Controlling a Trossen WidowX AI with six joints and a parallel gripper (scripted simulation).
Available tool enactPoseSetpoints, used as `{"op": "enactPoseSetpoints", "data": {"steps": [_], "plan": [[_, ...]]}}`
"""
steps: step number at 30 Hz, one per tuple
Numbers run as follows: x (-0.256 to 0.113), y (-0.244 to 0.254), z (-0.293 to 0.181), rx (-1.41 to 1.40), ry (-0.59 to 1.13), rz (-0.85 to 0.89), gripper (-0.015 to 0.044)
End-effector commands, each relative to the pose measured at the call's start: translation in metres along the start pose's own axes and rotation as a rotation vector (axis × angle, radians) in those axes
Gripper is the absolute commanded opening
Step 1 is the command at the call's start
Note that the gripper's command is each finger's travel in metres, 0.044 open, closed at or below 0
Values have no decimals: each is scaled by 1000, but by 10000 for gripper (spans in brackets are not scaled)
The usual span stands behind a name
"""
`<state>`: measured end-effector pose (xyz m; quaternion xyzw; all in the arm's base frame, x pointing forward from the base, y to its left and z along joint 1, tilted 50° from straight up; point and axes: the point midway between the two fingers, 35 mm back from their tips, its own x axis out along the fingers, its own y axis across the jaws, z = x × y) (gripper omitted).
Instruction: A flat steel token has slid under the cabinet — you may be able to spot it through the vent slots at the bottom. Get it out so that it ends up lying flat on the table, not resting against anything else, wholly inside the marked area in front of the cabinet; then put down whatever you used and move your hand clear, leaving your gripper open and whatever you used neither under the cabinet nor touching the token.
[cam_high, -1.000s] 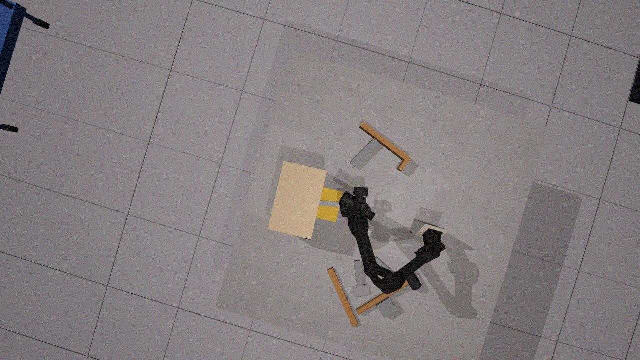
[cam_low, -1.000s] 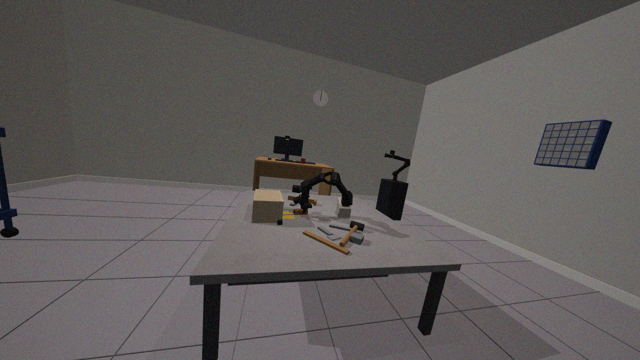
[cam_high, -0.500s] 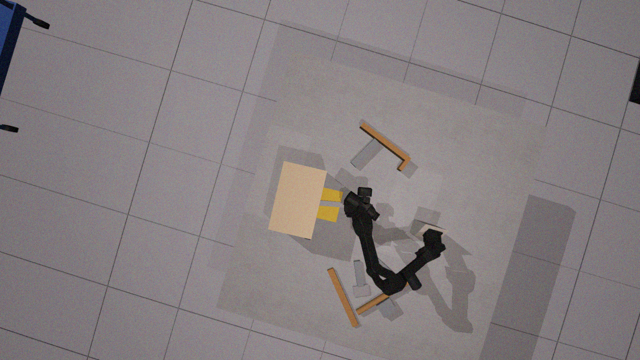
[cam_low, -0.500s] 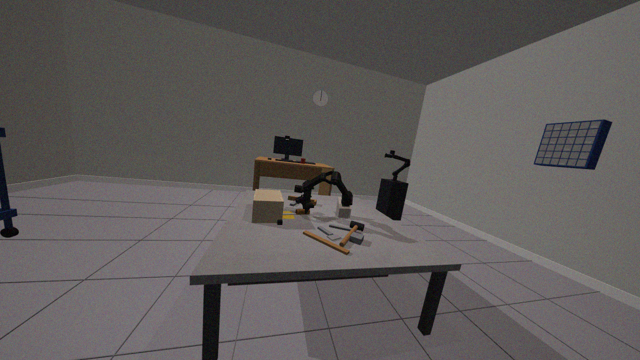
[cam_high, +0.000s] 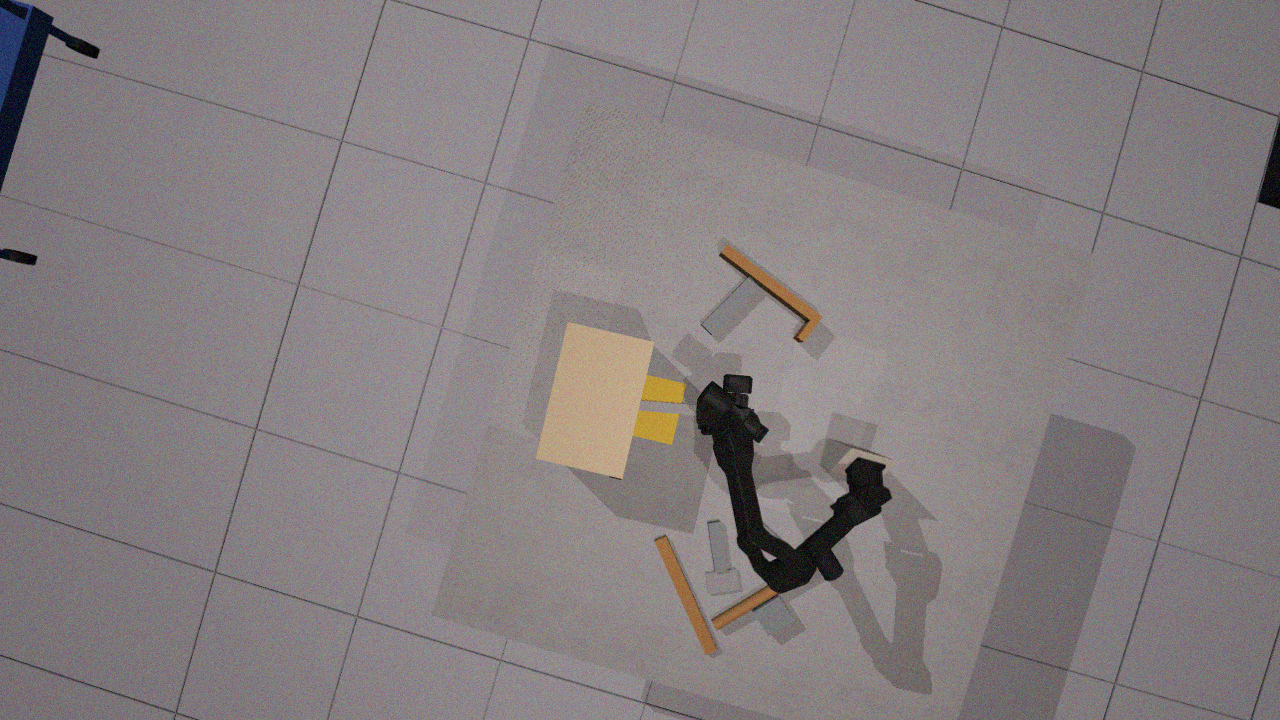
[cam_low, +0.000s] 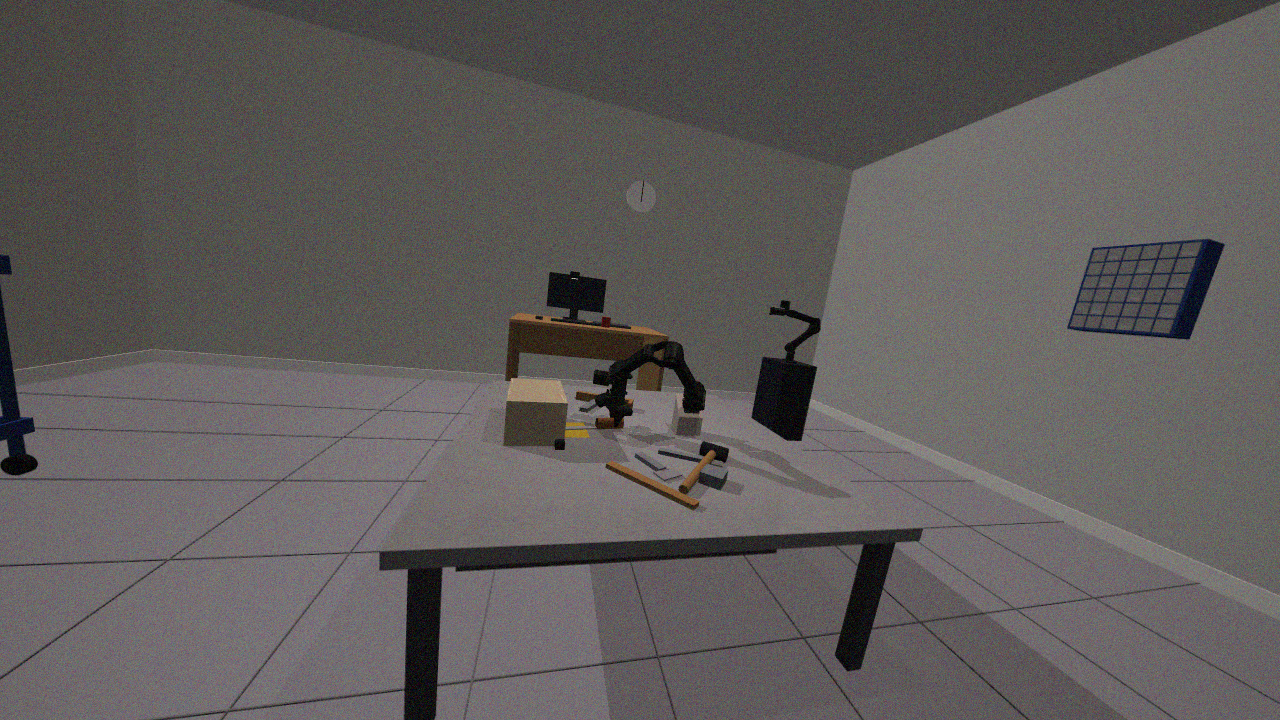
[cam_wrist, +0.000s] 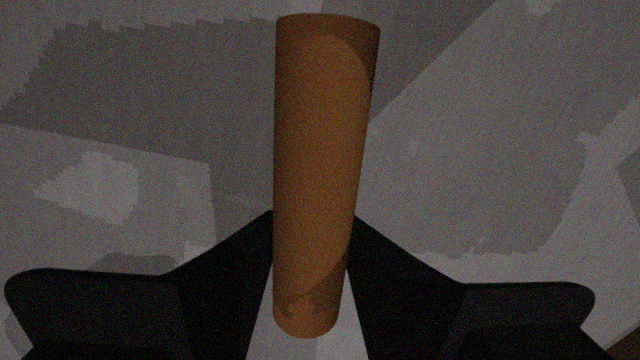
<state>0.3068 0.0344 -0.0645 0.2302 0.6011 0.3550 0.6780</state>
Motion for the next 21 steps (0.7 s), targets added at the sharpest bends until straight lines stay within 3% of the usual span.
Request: {"op": "enactPoseSetpoints", "data": {"steps": [1,21], "plan": [[1,1,-10,1,7,1,0],[1,-1,-36,2,8,1,0]]}}
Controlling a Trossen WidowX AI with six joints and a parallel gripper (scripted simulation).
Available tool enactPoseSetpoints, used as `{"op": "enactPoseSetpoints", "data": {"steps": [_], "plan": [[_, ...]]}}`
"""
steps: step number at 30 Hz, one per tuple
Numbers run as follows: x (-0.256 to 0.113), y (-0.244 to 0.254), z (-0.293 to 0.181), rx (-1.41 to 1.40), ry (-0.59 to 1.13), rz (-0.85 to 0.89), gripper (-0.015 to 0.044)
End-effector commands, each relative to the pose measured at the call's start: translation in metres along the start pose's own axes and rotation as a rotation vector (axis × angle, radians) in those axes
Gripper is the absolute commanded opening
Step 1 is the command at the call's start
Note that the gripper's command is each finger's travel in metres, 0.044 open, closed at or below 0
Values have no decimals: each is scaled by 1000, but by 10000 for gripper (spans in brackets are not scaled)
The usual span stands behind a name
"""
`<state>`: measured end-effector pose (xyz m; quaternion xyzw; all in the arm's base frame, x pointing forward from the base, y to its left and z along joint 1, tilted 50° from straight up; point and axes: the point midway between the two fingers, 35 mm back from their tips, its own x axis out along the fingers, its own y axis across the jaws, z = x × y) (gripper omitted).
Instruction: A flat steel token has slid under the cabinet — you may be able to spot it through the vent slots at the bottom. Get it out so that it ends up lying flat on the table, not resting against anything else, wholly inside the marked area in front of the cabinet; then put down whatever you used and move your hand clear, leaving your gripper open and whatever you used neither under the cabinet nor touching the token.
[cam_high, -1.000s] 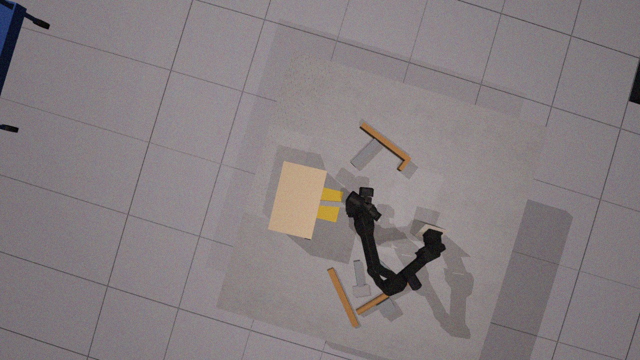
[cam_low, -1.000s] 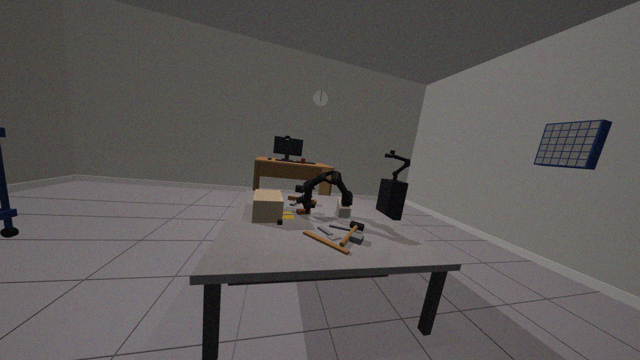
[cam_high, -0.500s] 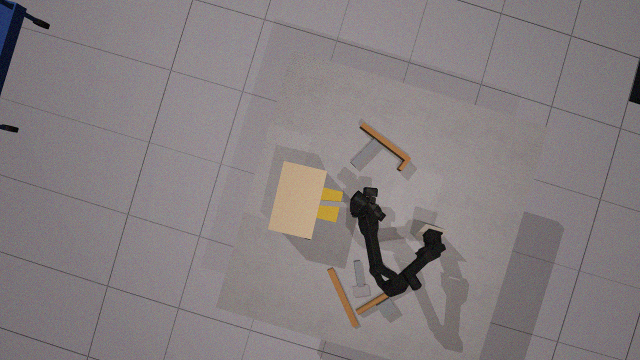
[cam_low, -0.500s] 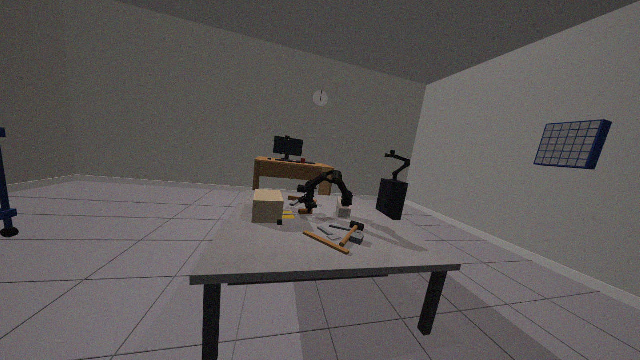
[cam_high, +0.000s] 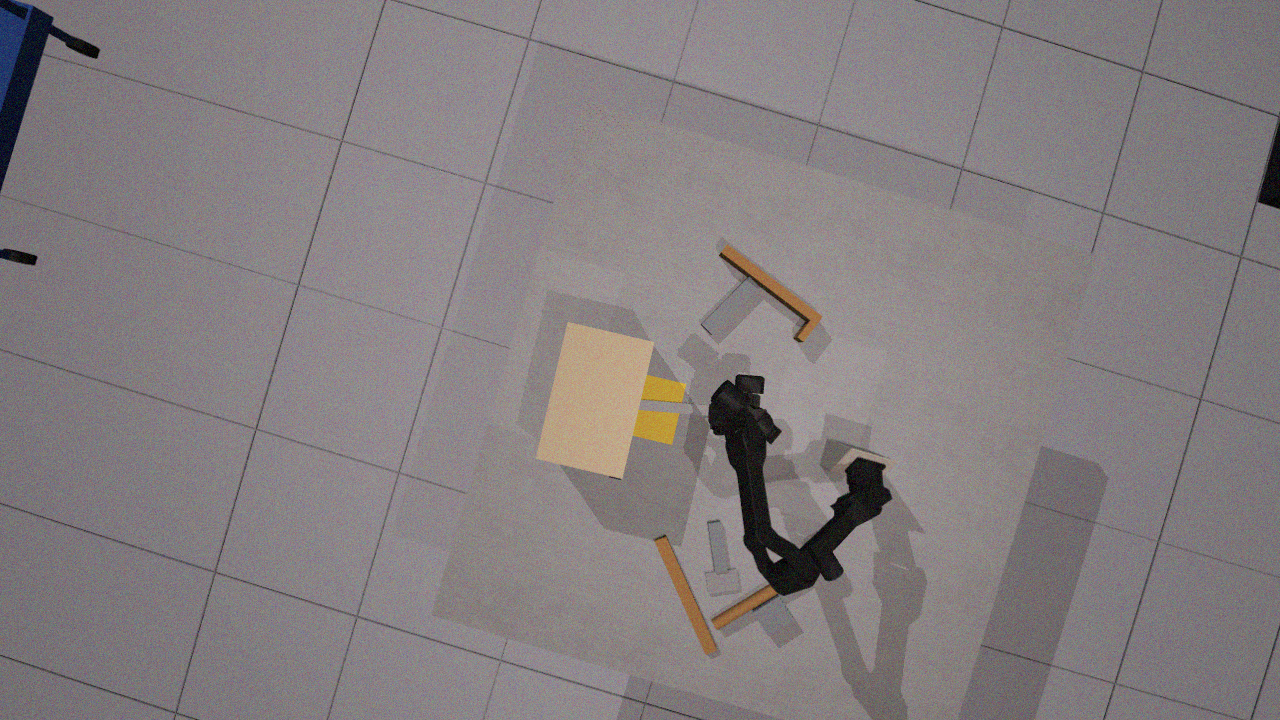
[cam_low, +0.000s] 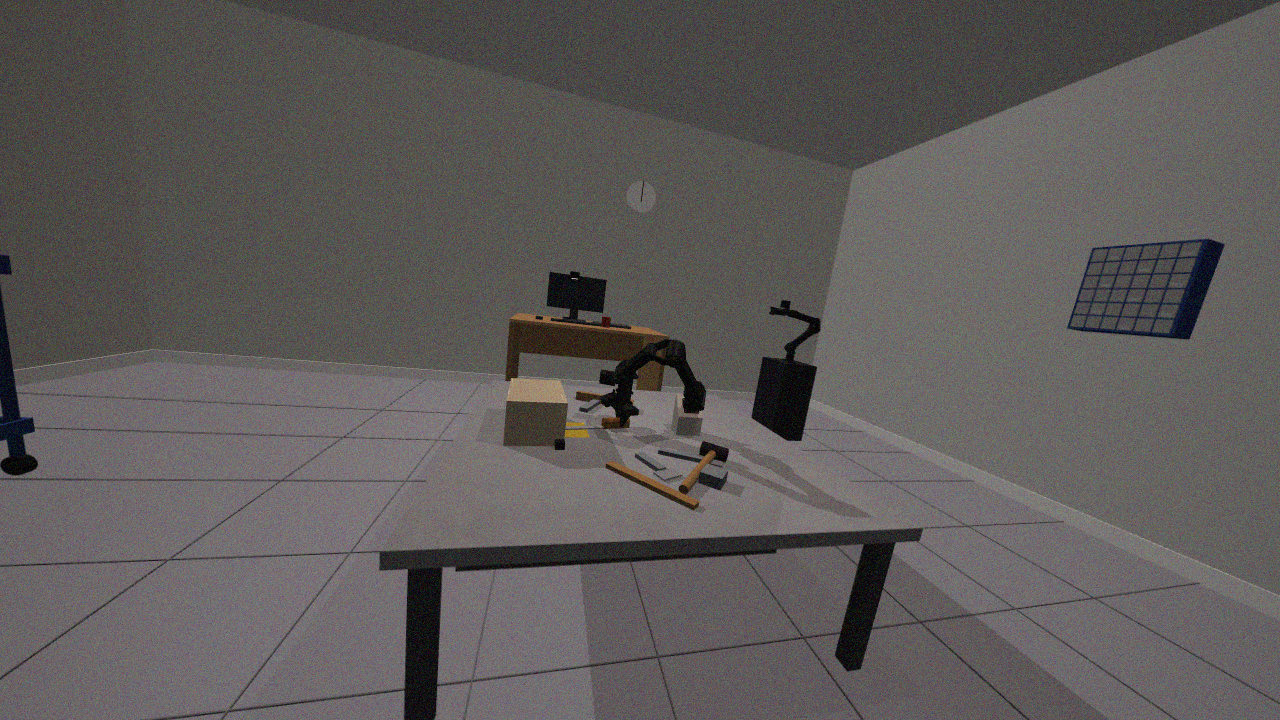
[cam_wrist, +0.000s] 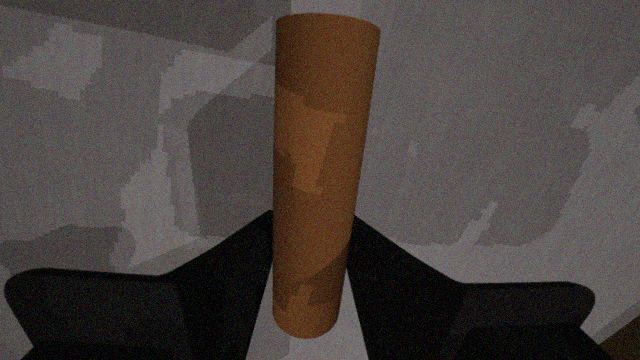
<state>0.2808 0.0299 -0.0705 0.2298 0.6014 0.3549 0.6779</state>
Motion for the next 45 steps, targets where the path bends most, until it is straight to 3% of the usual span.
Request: {"op": "enactPoseSetpoints", "data": {"steps": [1,31,45], "plan": [[1,1,-10,2,7,1,0],[1,-3,-53,3,8,1,0],[-1,-4,-48,-52,5,-2,0]]}}
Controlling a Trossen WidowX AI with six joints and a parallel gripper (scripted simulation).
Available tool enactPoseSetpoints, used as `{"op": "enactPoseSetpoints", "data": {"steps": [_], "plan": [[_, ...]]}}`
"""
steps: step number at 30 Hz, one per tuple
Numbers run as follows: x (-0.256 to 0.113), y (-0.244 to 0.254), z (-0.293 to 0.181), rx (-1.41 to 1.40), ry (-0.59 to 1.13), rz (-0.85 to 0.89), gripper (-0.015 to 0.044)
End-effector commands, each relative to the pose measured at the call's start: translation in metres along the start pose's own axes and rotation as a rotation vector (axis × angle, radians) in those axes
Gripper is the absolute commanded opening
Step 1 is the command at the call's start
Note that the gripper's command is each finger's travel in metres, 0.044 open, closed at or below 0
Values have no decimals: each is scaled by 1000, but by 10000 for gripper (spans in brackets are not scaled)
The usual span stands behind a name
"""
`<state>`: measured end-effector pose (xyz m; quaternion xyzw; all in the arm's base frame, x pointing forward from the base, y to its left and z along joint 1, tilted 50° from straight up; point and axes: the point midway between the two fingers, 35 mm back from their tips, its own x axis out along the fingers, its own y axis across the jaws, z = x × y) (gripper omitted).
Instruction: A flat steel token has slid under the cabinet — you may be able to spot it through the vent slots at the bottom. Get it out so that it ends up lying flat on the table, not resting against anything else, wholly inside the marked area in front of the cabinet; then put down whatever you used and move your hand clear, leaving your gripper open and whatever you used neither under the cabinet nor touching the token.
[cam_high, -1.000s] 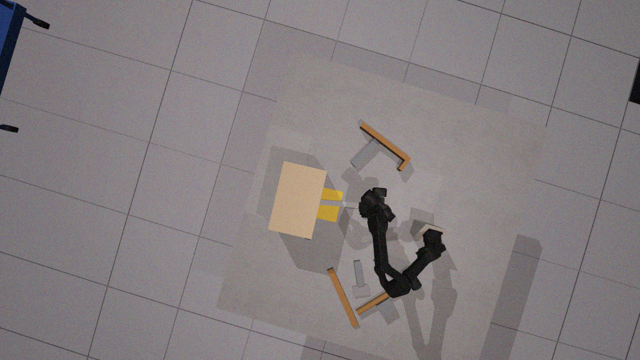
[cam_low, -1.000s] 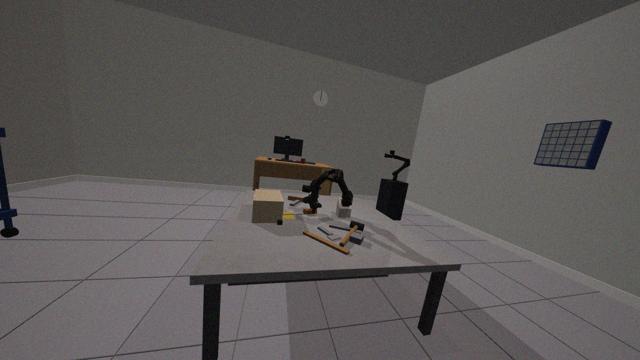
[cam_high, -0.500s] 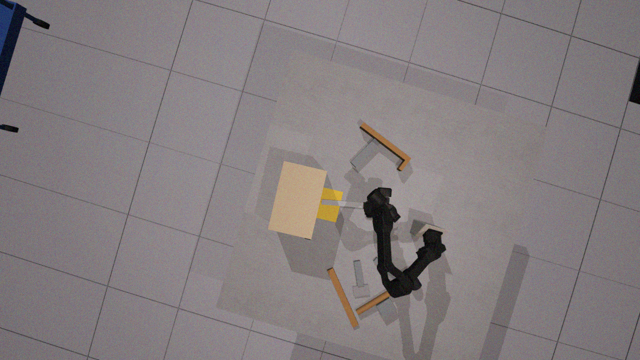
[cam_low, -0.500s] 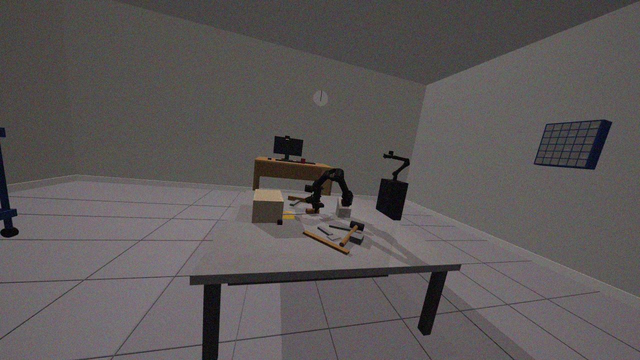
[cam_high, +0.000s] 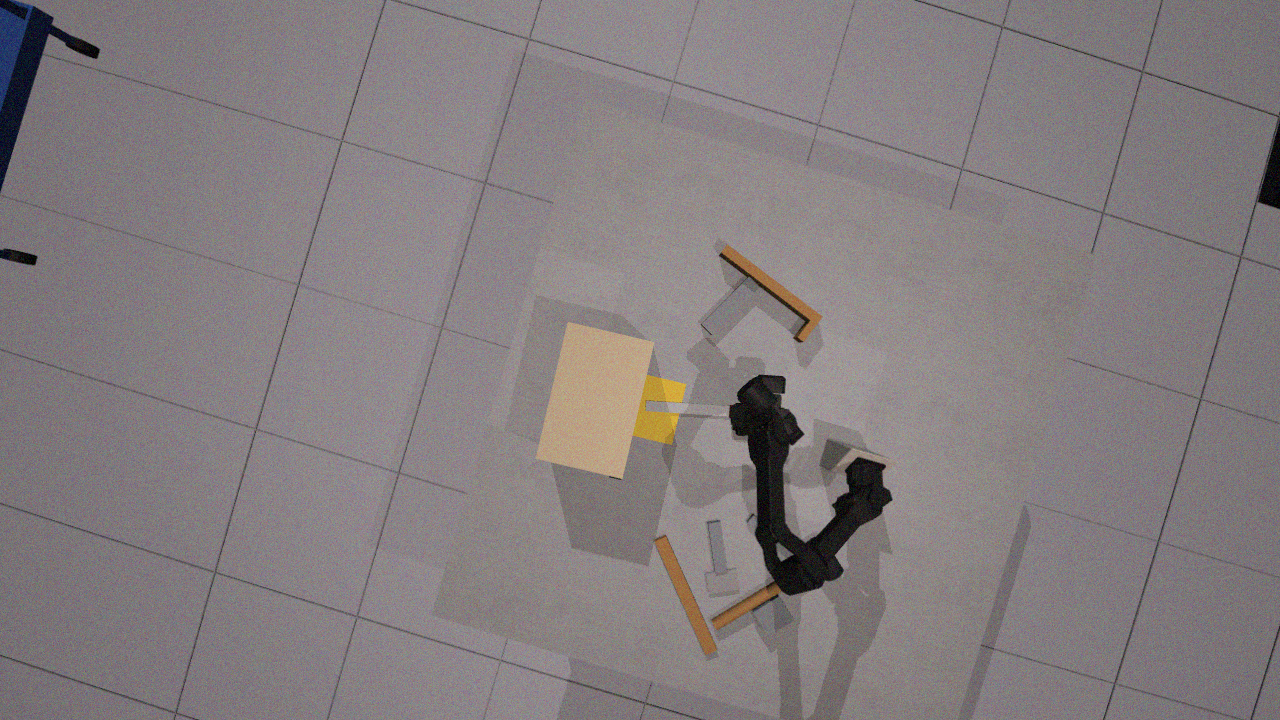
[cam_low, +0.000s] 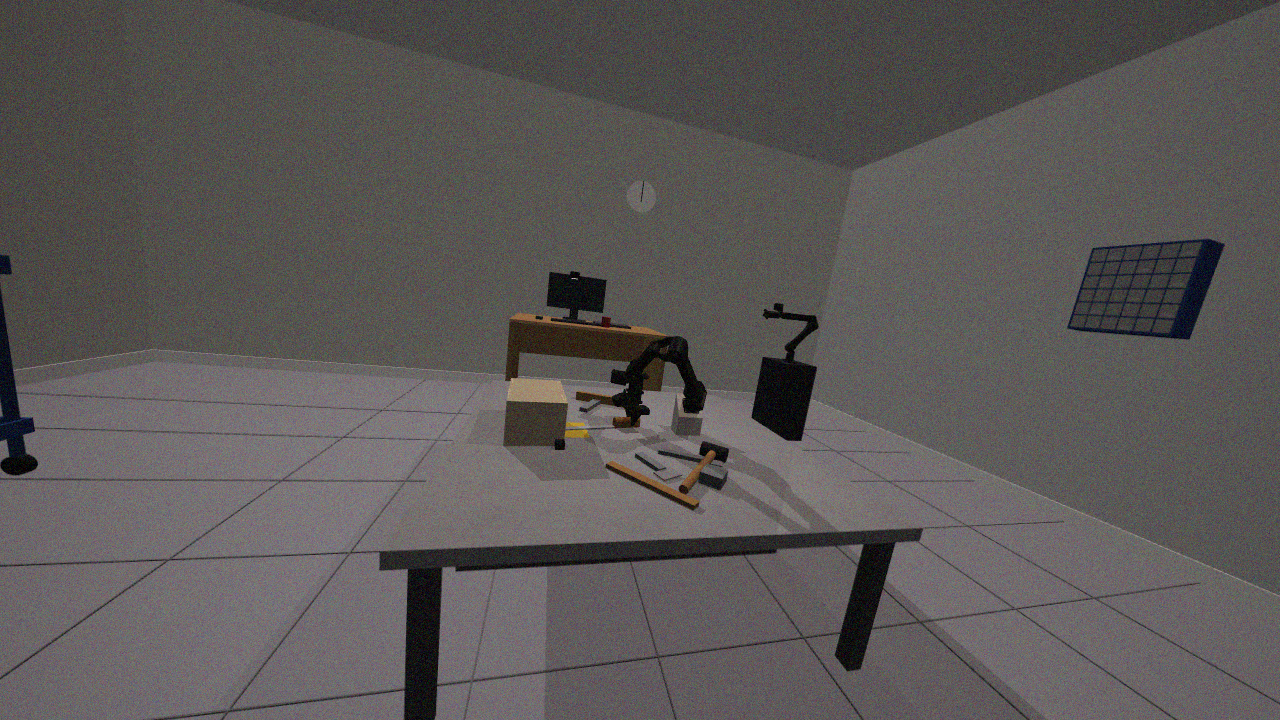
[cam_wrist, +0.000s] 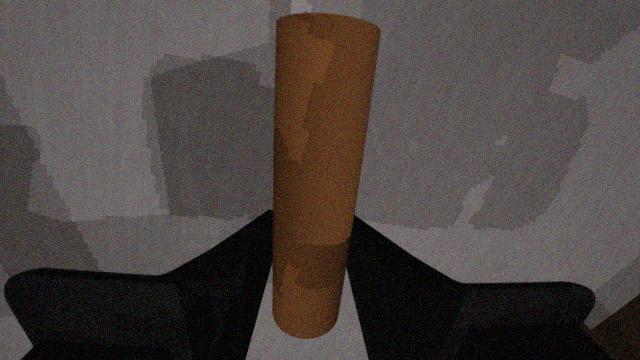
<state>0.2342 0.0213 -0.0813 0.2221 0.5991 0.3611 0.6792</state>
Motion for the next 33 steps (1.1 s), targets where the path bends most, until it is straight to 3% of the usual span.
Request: {"op": "enactPoseSetpoints", "data": {"steps": [1,33], "plan": [[-1,0,0,-40,1,-1,0],[-2,0,1,-282,3,1,0]]}}
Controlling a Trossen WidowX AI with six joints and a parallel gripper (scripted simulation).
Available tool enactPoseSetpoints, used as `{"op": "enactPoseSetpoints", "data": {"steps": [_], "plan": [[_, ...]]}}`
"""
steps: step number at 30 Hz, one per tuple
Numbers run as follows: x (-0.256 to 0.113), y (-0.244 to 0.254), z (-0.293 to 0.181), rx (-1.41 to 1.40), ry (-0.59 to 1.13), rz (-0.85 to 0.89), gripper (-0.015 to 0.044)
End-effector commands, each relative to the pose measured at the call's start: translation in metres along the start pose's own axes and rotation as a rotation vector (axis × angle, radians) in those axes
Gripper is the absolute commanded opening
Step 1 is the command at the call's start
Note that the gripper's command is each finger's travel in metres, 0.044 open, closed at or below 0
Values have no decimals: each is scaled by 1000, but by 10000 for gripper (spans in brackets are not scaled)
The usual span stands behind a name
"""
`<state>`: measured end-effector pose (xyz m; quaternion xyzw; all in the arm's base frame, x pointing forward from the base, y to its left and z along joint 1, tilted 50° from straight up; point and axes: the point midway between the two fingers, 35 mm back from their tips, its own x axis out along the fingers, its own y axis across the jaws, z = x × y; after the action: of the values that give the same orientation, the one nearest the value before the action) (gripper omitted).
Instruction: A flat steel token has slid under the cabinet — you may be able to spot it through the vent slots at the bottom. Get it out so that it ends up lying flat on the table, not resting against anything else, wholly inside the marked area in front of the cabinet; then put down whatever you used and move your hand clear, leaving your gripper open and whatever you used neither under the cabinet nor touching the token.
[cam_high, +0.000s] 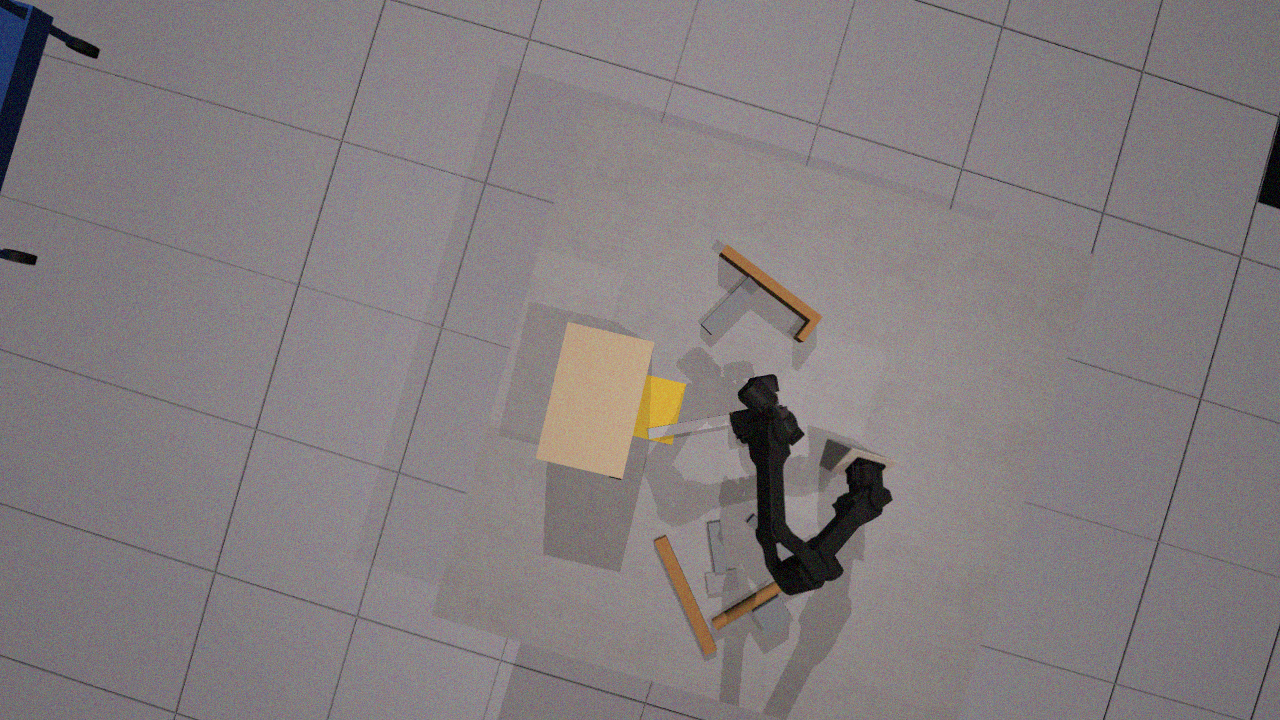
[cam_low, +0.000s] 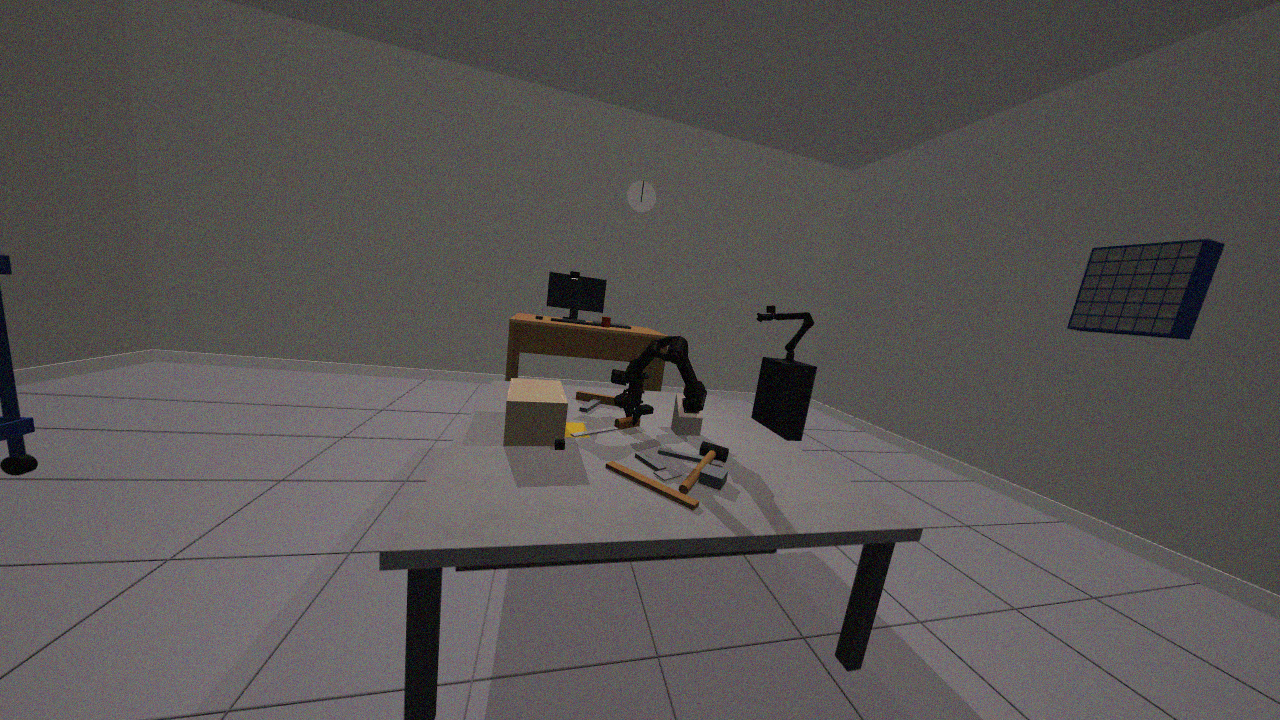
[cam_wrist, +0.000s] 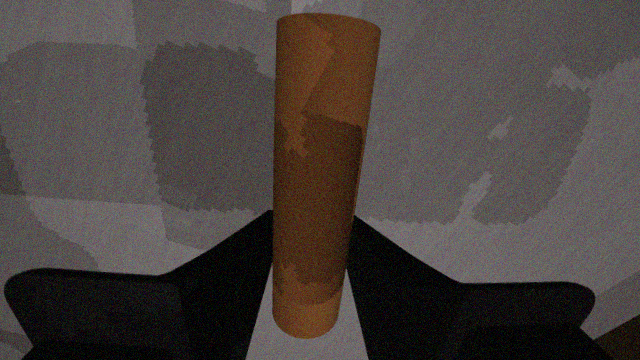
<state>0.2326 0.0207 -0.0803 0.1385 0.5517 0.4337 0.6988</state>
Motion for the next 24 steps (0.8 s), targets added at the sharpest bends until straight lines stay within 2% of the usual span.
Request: {"op": "enactPoseSetpoints", "data": {"steps": [1,24], "plan": [[-1,-1,2,-46,-1,-4,0],[-2,4,9,-161,0,-4,0]]}}
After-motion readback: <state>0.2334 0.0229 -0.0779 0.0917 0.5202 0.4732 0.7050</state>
